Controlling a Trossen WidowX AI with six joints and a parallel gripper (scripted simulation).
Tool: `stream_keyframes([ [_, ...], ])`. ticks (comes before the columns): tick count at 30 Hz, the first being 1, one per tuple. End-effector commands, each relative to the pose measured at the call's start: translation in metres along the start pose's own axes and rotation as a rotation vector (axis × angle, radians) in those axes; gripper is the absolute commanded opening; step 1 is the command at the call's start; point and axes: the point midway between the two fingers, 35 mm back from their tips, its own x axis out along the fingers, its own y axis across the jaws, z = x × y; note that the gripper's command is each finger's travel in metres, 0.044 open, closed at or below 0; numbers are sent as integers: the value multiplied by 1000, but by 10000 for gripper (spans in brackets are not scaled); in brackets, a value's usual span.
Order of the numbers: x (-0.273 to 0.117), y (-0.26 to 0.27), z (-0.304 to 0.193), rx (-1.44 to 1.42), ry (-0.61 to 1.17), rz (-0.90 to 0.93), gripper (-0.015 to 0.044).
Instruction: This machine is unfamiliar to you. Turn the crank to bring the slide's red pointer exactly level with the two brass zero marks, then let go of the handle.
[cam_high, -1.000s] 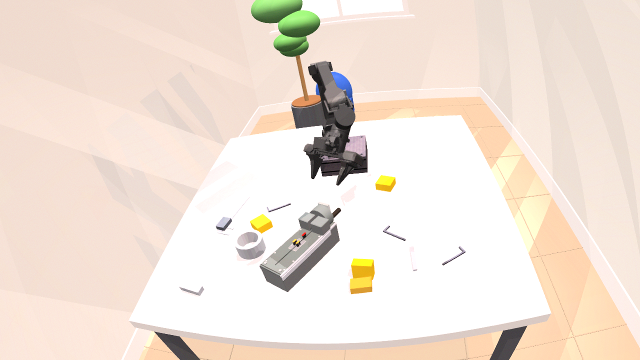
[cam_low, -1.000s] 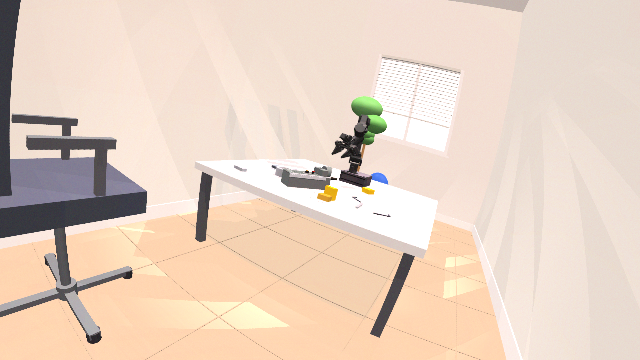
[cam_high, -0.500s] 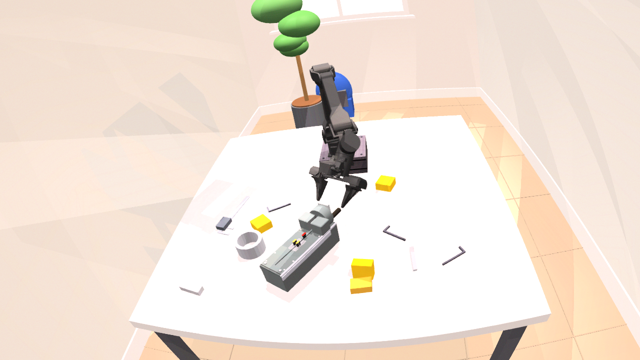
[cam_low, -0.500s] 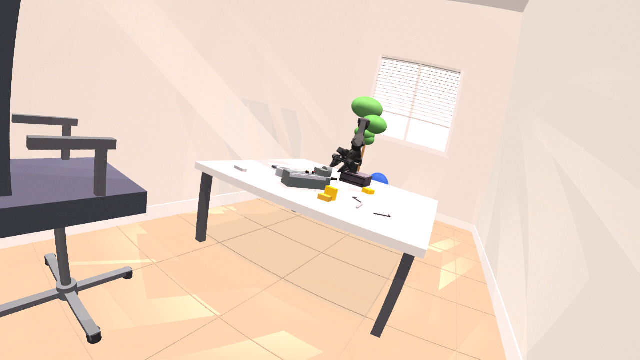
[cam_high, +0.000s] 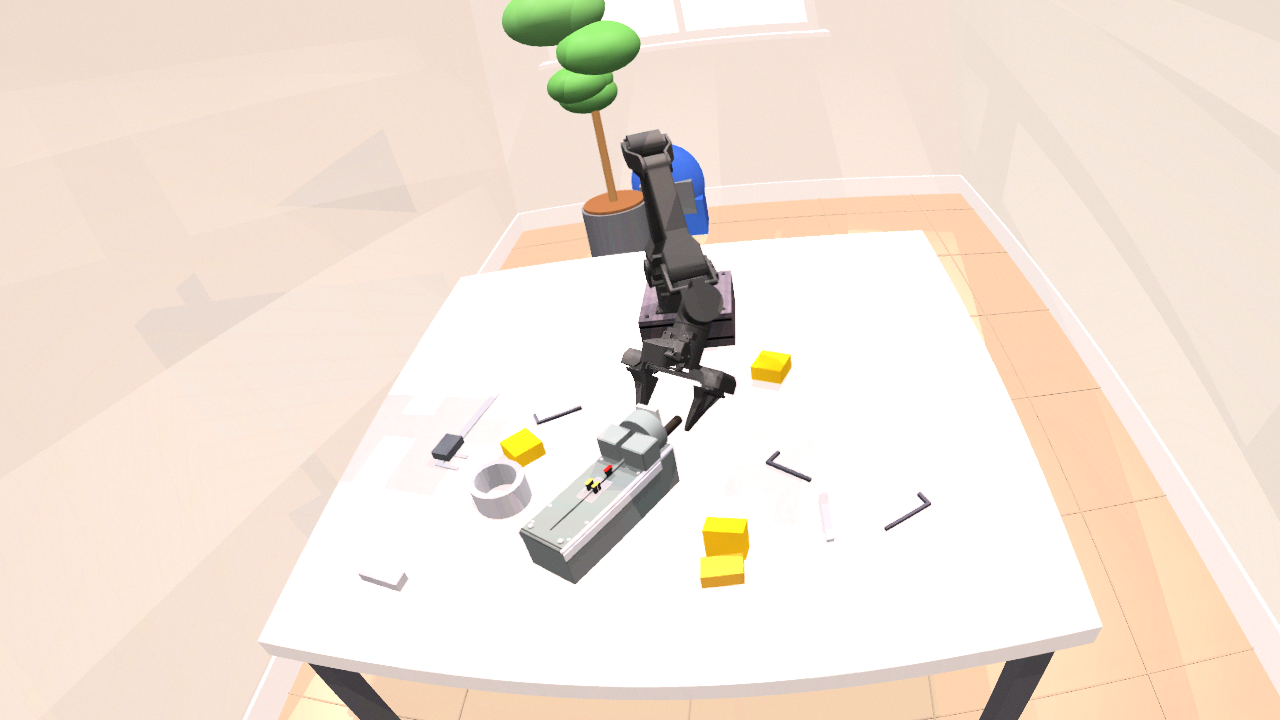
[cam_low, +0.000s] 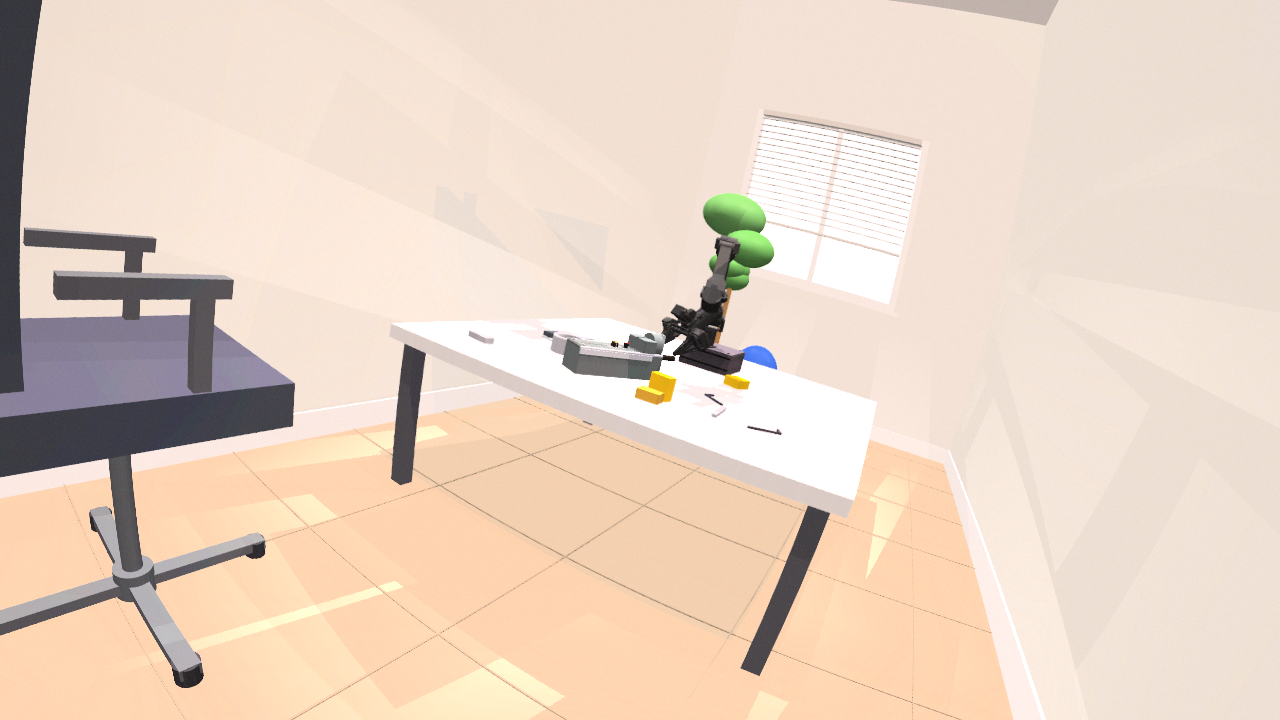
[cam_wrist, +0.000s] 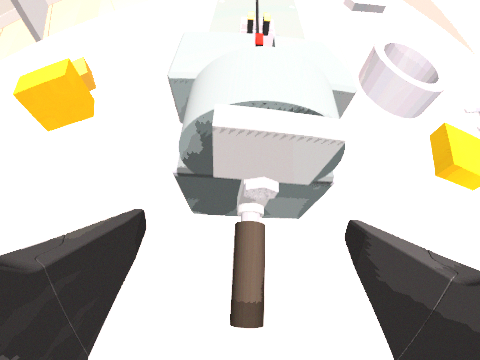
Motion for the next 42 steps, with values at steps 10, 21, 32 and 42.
stream_keyframes([
  [10,15,-1,-15,1,-1,-4,440],
  [21,27,-2,-28,1,-1,-4,440],
  [32,32,-3,-34,1,-1,-5,335],
  [42,32,-3,-34,1,-1,-5,72],
])
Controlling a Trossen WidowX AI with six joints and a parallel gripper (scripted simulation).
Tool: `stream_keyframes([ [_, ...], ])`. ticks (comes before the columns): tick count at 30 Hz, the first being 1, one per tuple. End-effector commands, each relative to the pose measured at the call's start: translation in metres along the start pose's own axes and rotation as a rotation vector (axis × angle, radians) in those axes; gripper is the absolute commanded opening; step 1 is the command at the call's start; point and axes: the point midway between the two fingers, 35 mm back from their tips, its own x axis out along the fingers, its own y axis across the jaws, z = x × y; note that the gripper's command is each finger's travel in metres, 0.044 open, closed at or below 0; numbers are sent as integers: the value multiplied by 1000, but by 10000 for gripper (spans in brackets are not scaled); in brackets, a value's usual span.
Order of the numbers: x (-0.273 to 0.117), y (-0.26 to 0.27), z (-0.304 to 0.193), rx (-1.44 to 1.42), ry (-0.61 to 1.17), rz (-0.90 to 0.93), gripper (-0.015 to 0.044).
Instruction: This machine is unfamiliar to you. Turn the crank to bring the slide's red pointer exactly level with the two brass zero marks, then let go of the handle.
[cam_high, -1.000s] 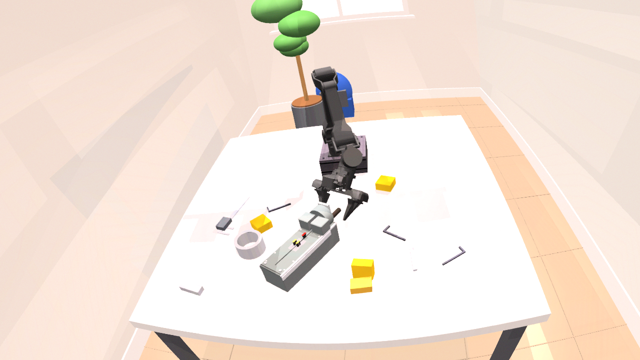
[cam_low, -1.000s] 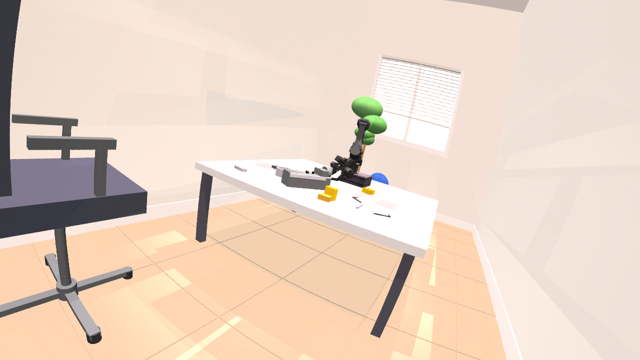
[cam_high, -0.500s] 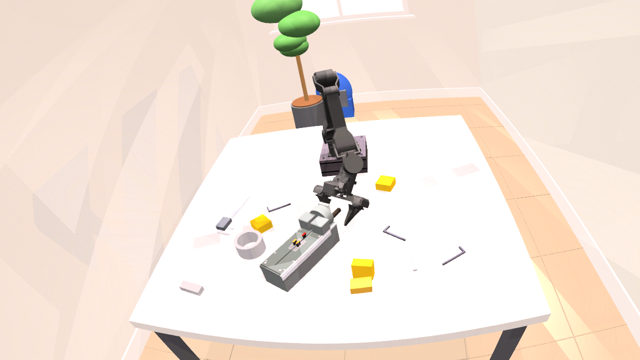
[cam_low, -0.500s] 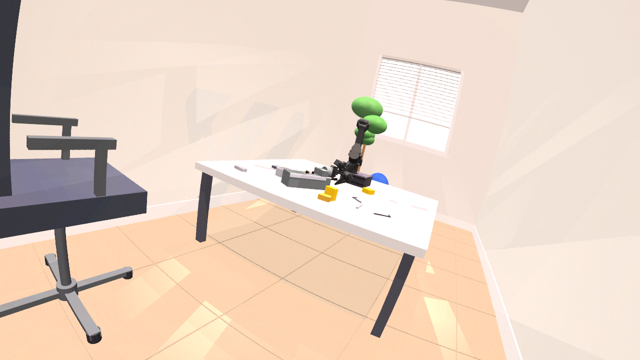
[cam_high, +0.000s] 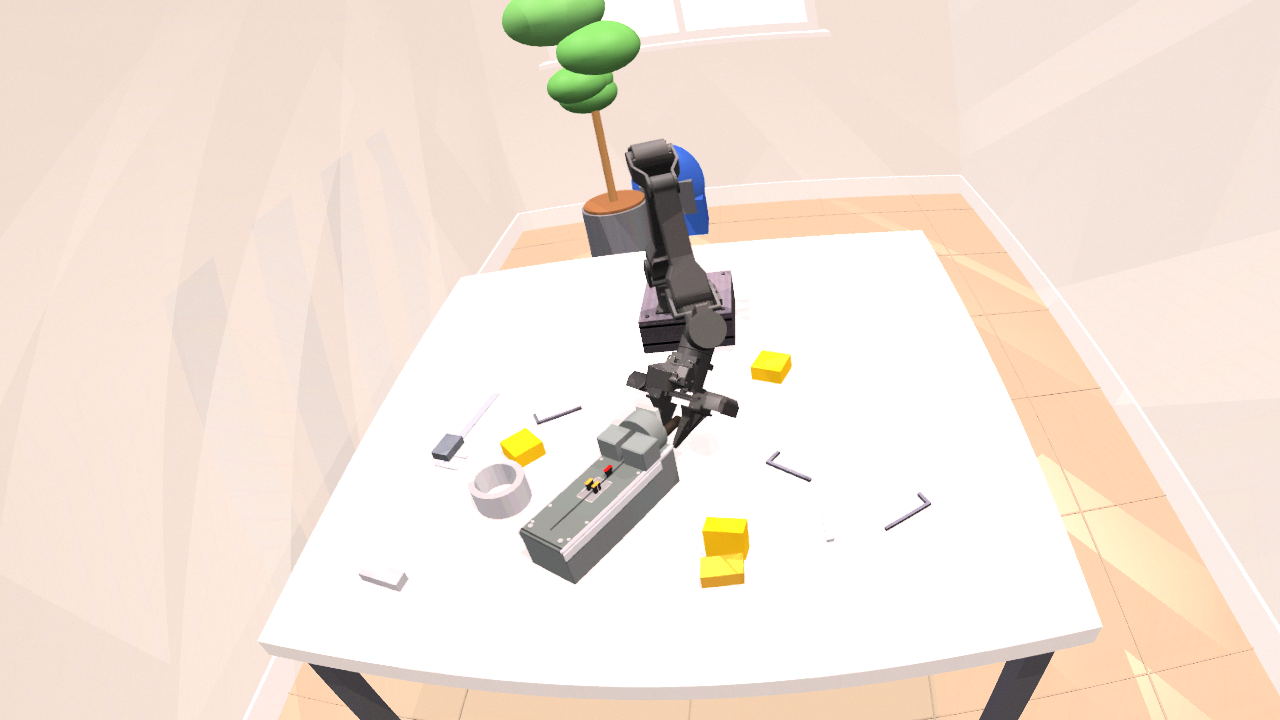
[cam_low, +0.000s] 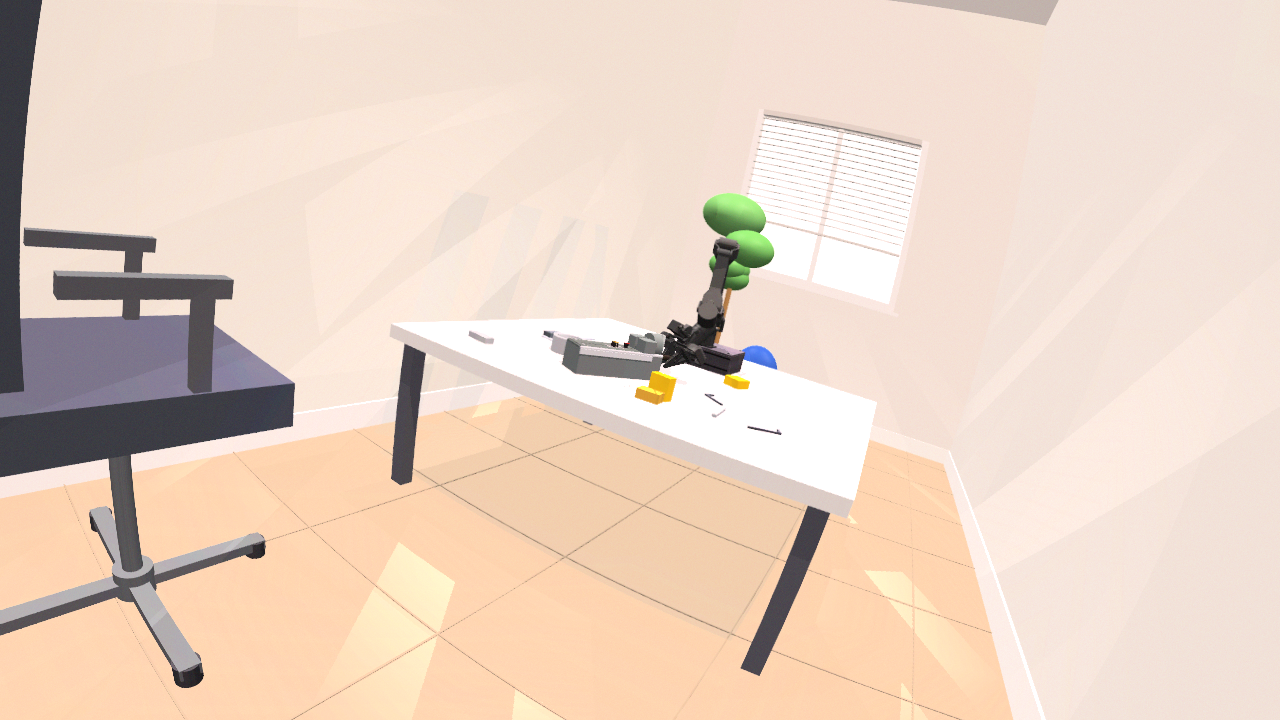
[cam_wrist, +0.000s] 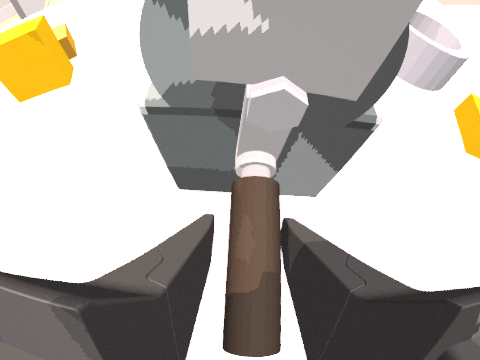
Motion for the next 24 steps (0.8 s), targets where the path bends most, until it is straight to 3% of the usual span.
stream_keyframes([
  [1,0,0,0,1,-2,-1,46],
  [3,0,0,0,1,-2,-1,0],
  [24,0,-11,-1,1,-2,-2,0],
])
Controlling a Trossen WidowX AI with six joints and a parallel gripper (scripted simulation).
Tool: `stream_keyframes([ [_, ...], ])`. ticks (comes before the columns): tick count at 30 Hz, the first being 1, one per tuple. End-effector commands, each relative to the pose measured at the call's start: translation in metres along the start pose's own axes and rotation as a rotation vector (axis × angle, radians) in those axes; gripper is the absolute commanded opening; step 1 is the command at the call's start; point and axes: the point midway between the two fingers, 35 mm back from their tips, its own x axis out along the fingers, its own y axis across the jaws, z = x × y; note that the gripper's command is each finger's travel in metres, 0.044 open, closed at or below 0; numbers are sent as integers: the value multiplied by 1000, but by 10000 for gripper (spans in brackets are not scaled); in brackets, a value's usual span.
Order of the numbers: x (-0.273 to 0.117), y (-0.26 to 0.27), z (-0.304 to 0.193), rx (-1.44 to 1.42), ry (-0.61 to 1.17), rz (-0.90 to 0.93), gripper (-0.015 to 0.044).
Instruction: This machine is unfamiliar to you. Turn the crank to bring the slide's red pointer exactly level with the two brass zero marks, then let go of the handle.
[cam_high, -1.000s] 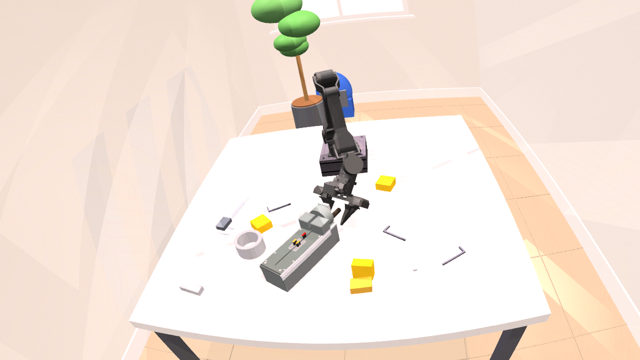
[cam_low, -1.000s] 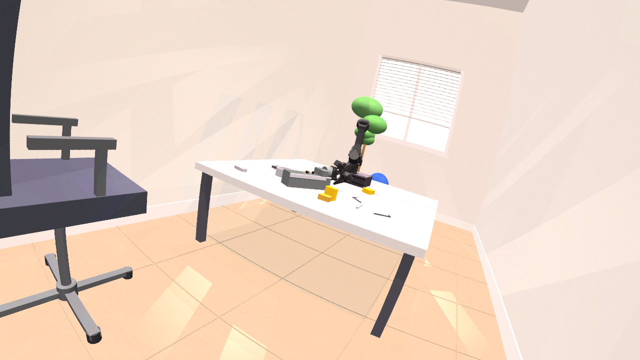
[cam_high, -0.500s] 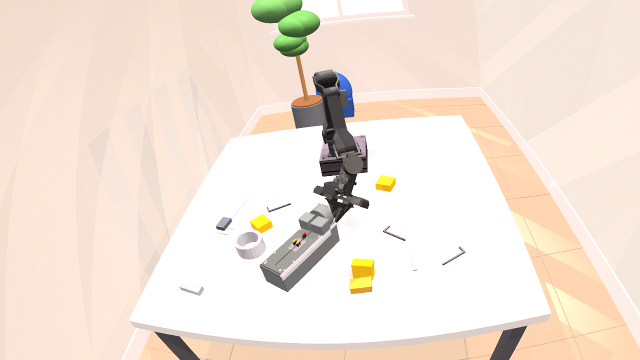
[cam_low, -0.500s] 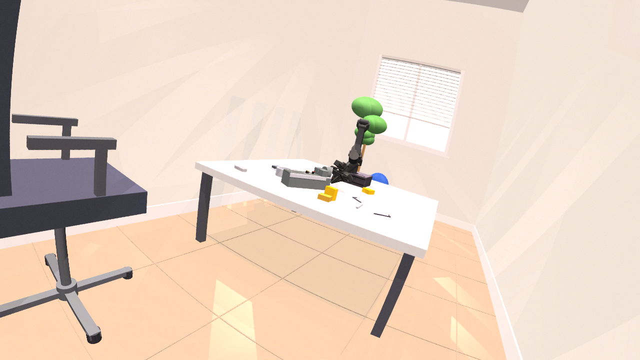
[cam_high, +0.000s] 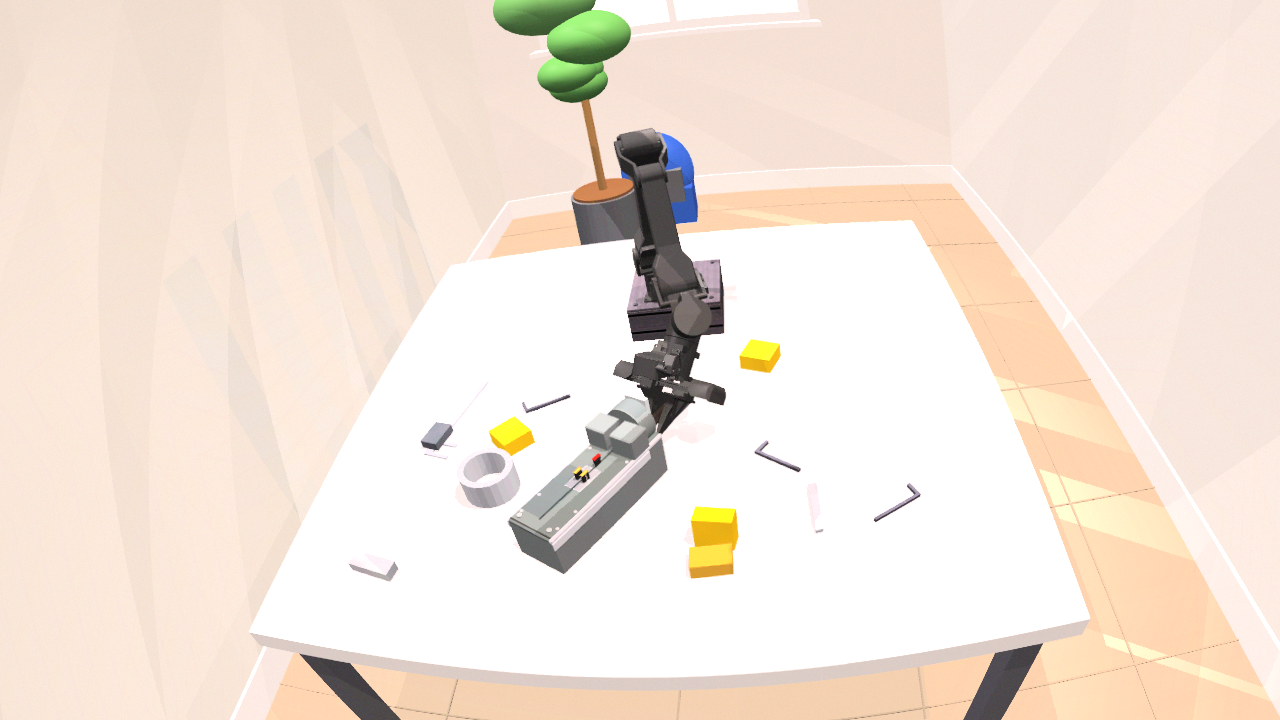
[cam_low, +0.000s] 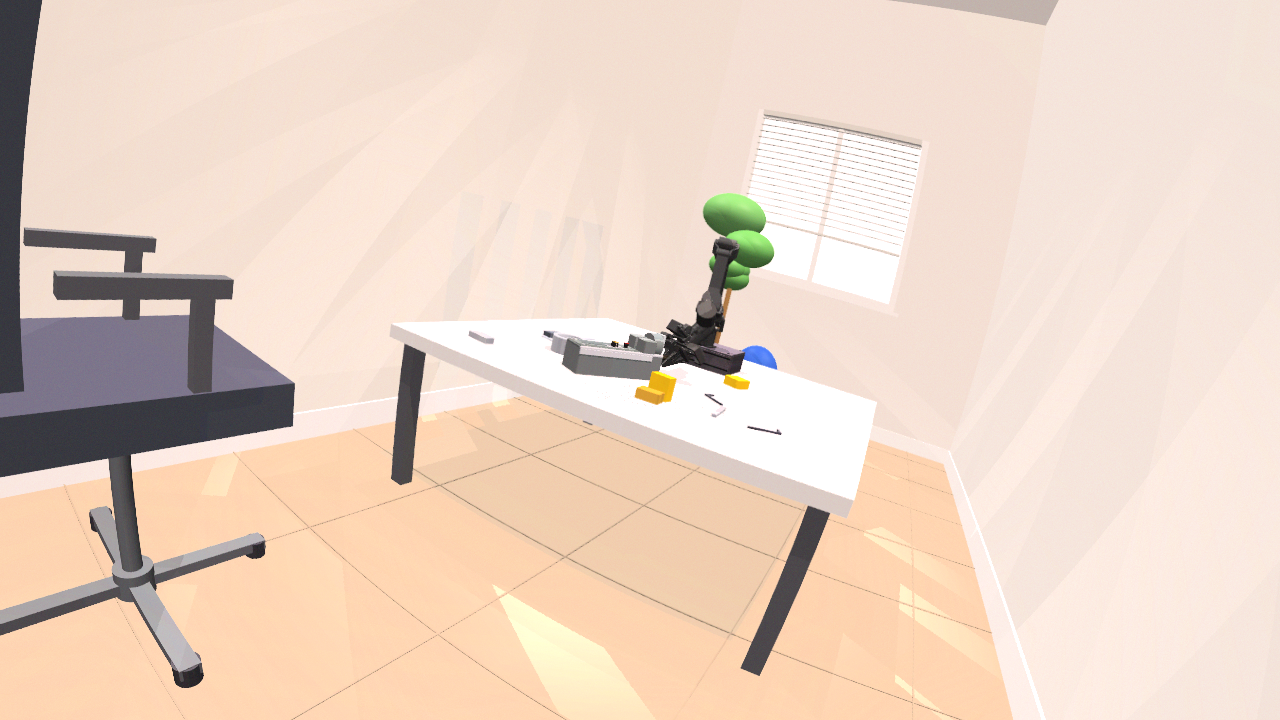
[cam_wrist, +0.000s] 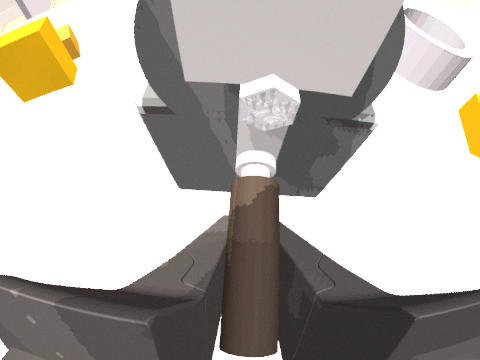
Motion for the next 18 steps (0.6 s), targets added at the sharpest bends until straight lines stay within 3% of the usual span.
stream_keyframes([
  [1,0,-9,0,0,-1,-22,0],
  [18,-4,-19,4,-1,-1,-23,0],
])
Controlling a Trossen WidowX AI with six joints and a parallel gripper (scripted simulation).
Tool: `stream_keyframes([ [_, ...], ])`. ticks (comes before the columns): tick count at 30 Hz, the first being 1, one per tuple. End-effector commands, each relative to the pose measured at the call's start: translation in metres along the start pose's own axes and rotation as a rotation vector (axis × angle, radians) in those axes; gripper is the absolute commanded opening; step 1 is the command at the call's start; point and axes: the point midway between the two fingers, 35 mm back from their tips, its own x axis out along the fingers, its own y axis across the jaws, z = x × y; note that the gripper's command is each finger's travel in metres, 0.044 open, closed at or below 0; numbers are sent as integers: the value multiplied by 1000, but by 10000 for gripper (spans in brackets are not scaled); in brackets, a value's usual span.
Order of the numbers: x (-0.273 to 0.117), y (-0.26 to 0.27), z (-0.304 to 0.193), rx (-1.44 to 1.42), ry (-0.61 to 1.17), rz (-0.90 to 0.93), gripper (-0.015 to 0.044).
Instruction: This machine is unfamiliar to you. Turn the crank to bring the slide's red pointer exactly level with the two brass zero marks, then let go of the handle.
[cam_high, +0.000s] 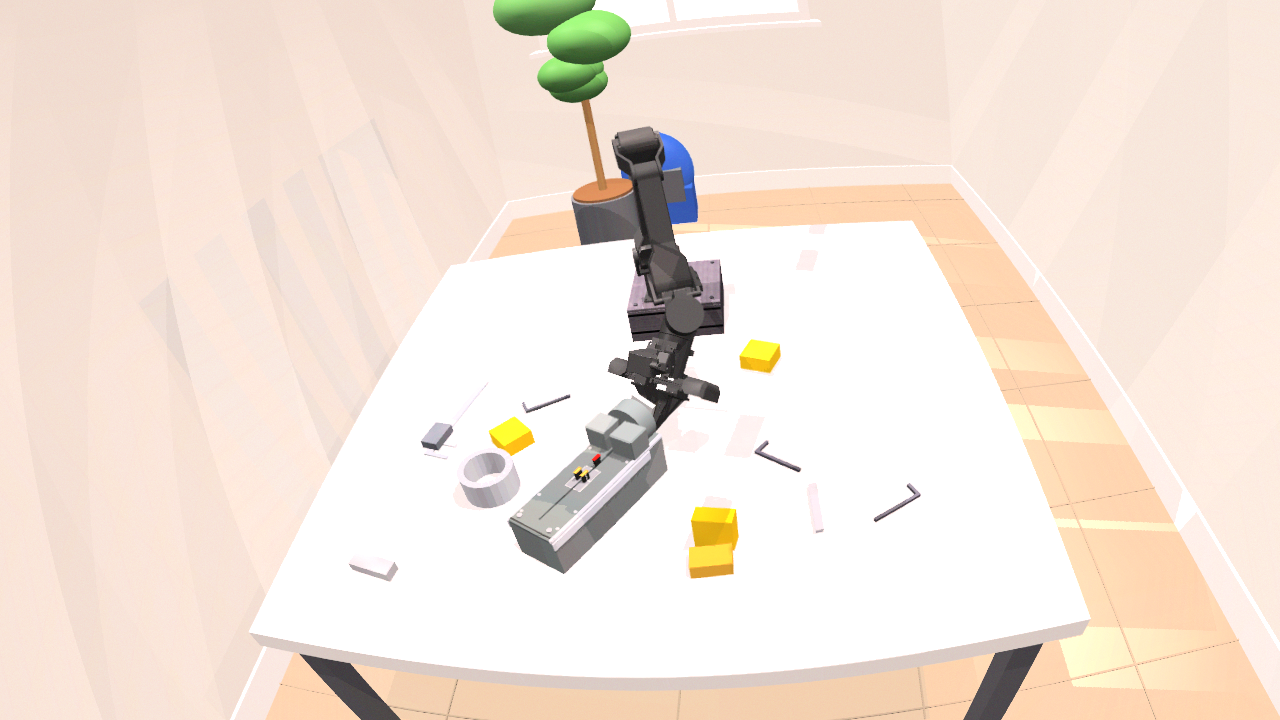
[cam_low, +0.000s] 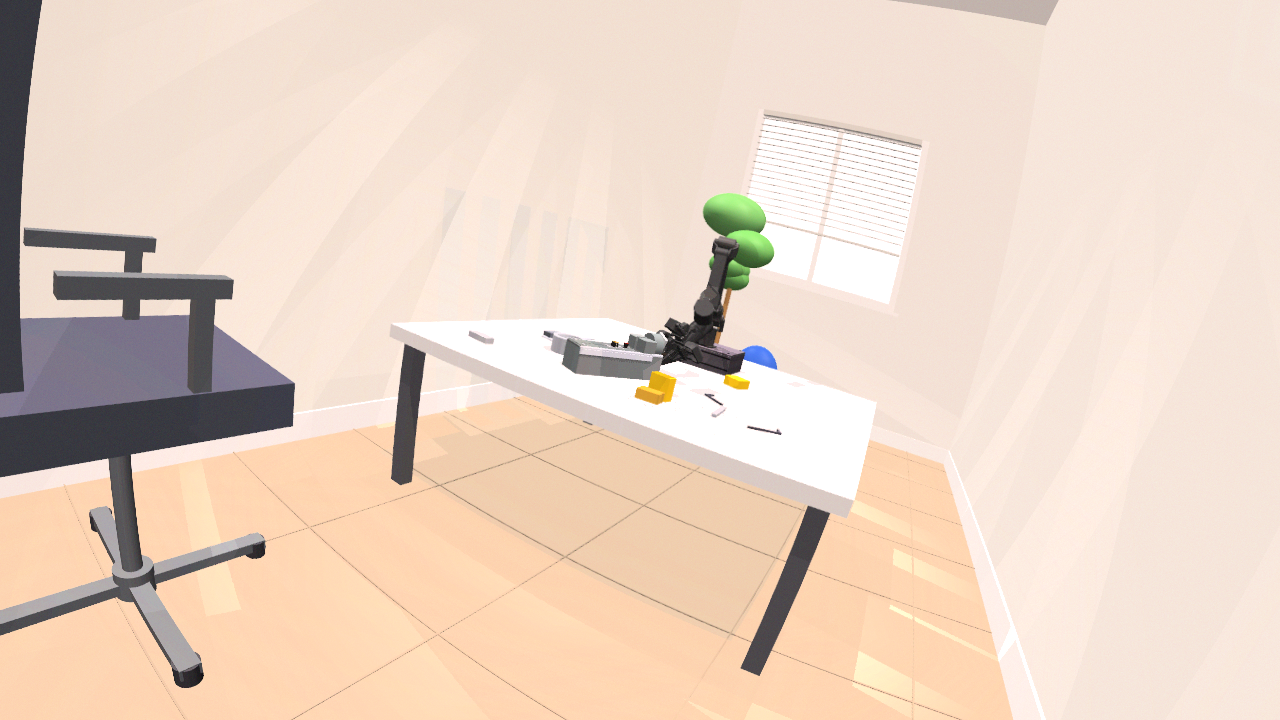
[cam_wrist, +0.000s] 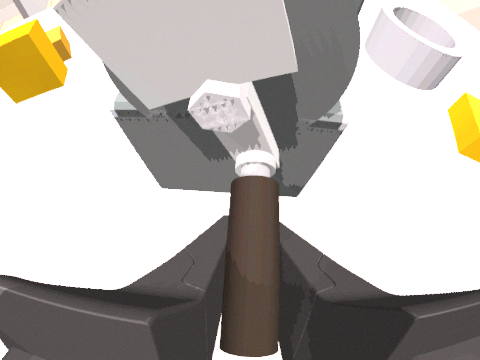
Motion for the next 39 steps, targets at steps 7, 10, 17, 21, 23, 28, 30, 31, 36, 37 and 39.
stream_keyframes([
  [7,-7,-14,6,1,-4,-17,0],
  [10,-9,-16,9,1,-4,-17,0],
  [17,-16,-19,15,1,-4,-17,0],
  [21,-20,-20,20,1,-4,-17,0],
  [23,-22,-20,22,1,-4,-17,0],
  [28,-28,-18,27,1,-4,-17,0],
  [30,-29,-17,29,1,-4,-17,0],
  [31,-30,-16,30,1,-4,-17,0],
  [36,-34,-13,33,2,-4,-16,0],
  [37,-34,-12,34,2,-4,-16,0],
  [39,-35,-11,35,2,-4,-16,0],
])
